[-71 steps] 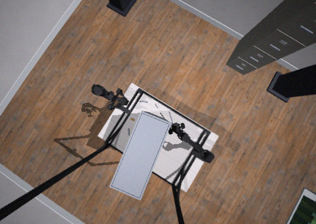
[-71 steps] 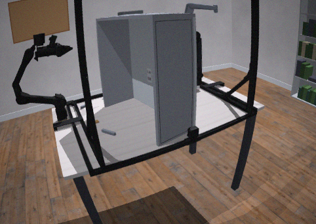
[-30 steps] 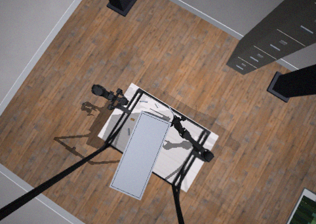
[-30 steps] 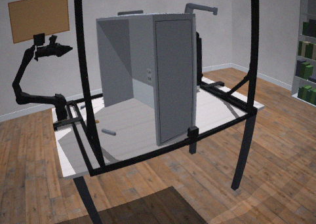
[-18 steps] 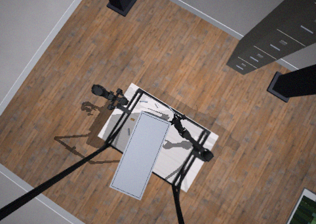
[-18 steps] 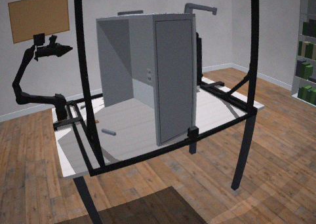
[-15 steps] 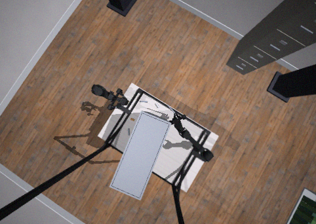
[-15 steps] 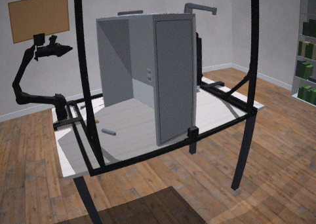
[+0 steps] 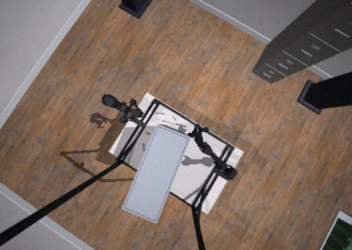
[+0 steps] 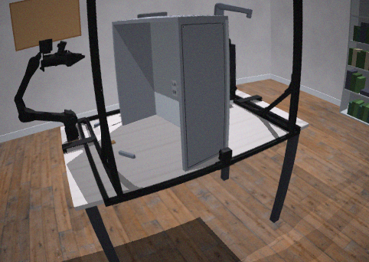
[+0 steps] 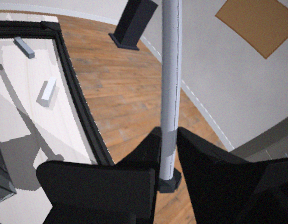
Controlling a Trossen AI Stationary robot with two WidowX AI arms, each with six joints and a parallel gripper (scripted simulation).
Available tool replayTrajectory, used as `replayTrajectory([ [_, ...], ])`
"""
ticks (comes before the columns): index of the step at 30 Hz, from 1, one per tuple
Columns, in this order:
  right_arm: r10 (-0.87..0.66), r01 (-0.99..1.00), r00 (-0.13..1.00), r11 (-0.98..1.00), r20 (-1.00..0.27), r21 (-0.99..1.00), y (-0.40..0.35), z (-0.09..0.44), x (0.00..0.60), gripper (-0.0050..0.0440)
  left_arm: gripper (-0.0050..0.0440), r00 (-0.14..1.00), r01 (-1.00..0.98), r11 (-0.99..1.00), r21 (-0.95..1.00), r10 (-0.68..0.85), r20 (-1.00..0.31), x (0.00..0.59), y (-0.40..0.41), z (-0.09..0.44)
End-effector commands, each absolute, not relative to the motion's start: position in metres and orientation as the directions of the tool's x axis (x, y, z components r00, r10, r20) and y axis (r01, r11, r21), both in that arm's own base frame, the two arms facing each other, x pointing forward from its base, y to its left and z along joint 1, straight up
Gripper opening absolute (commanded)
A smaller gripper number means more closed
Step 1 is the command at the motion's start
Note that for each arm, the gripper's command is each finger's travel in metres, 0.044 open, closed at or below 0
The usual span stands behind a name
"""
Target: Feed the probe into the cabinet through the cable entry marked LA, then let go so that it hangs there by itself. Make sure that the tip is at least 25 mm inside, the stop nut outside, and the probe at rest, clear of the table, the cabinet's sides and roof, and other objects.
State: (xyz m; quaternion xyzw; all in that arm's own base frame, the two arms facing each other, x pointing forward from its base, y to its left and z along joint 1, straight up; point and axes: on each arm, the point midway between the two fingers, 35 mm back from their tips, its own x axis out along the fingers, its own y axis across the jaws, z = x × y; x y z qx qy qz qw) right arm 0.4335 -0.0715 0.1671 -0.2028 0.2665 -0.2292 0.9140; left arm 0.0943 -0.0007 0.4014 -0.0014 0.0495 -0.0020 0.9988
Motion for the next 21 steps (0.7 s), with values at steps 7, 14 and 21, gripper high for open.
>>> replayTrajectory([
  [7,-0.593,0.342,0.742,0.737,-0.314,-0.583,-0.084,0.18,0.438,0.0,0.044,0.995,0.0,1.0,0.0,0.0,-0.1,0.094,0.0,0.401],
  [14,-0.631,0.36,0.73,0.683,-0.265,-0.635,-0.09,0.188,0.439,0.0,0.044,0.995,0.0,1.0,0.0,0.0,-0.1,0.094,0.0,0.401],
  [21,-0.667,0.361,0.712,0.617,-0.221,-0.699,-0.094,0.193,0.439,0.0,0.044,0.995,0.0,1.0,0.0,0.0,-0.1,0.094,0.0,0.401],
])
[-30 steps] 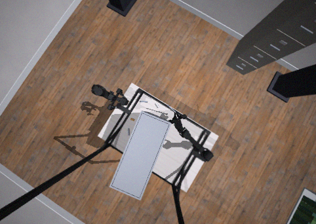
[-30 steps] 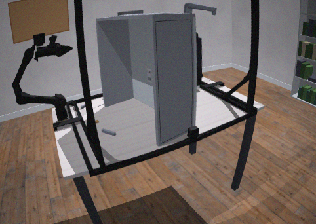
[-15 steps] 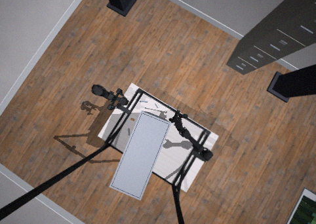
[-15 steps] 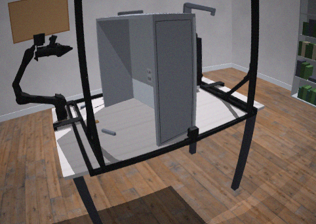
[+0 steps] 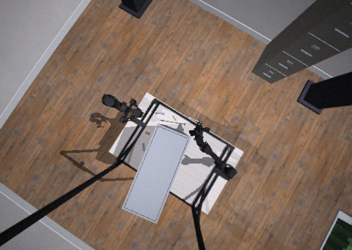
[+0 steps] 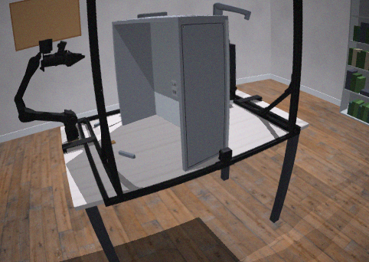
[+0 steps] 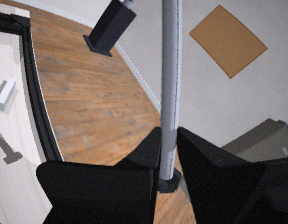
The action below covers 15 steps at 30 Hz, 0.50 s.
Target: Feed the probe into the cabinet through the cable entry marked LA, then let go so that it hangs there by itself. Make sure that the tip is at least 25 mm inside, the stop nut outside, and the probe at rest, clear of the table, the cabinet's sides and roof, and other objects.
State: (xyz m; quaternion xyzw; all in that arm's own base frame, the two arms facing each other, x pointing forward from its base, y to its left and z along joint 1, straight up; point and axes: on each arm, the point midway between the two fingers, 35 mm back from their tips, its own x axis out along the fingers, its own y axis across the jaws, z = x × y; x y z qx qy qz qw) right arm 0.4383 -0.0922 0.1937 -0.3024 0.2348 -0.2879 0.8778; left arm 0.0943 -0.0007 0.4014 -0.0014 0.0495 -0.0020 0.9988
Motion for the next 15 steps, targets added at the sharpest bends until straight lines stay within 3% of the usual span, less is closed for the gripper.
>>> replayTrajectory([
  [1,-0.672,0.361,0.709,0.607,-0.215,-0.708,-0.0946,0.1931,0.4392,0.0,0.044,0.995,0.0,1.0,0.0,0.0,-0.1,0.0944,0.0,0.4015],
  [15,-0.729,0.349,0.668,0.485,-0.15,-0.802,-0.0999,0.1988,0.4373,0.0,0.044,0.995,0.0,1.0,0.0,0.0,-0.1,0.0944,0.0,0.4015],
])
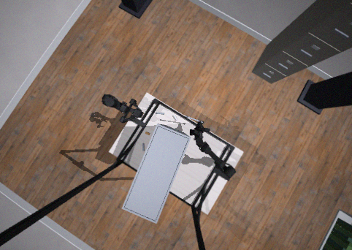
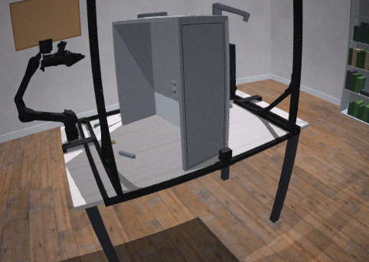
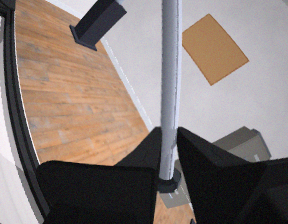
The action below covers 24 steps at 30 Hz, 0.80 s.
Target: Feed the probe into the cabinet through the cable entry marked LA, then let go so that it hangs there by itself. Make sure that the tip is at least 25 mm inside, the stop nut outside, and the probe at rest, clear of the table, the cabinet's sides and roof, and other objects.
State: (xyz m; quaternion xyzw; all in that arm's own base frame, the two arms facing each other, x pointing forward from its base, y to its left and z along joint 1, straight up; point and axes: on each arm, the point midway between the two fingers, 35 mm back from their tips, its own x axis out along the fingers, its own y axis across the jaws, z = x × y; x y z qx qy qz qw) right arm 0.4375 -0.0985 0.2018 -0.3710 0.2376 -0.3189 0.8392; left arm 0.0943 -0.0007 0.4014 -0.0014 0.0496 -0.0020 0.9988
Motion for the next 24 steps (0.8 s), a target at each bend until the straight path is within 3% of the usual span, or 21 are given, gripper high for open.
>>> replayTrajectory([
  [1,-0.733,0.348,0.664,0.474,-0.145,-0.809,-0.1003,0.1992,0.437,0.0,0.044,0.995,0.0,1.0,0.0,0.0,-0.1,0.0944,0.0,0.4015],
  [24,-0.813,0.3,0.579,0.279,-0.058,-0.912,-0.107,0.2056,0.4293,0.0,0.044,0.995,0.0,1.0,0.0,0.0,-0.1,0.0944,0.0,0.4015],
])
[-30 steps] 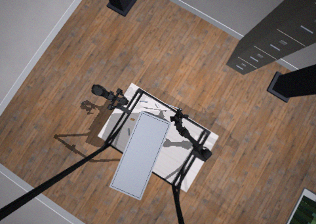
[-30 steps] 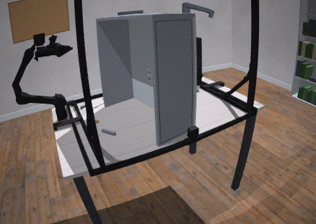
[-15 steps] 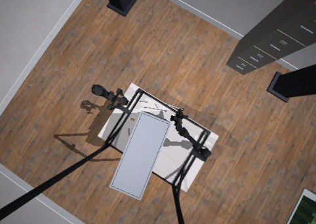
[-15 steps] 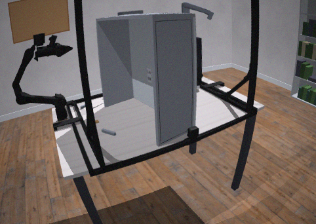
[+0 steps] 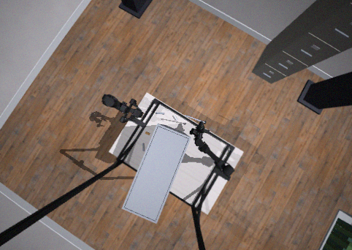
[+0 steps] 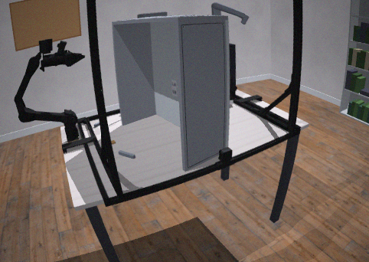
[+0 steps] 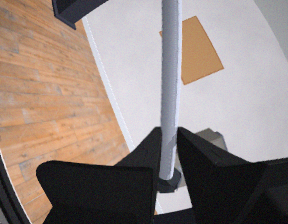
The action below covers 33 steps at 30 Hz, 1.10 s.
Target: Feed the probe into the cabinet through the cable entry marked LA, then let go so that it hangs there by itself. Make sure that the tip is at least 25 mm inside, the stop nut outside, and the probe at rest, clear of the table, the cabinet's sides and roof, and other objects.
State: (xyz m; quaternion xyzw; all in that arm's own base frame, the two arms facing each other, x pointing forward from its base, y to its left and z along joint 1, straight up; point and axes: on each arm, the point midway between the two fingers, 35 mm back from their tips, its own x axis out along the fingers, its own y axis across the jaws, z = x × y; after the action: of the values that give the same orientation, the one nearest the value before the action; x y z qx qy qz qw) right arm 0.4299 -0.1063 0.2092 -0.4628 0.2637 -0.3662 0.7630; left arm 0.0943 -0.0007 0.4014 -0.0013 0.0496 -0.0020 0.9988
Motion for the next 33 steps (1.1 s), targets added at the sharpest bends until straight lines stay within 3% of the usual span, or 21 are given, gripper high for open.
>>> replayTrajectory([
  [1,-0.817,0.296,0.574,0.269,-0.055,-0.917,-0.107,0.206,0.429,0.0,0.044,0.995,0.0,1.0,0.0,0.0,-0.1,0.094,0.0,0.401],
  [33,-0.903,0.045,0.429,0.031,-0.009,-0.998,-0.106,0.185,0.41,0.0,0.044,0.995,0.0,1.0,0.0,0.0,-0.1,0.094,0.0,0.401],
])
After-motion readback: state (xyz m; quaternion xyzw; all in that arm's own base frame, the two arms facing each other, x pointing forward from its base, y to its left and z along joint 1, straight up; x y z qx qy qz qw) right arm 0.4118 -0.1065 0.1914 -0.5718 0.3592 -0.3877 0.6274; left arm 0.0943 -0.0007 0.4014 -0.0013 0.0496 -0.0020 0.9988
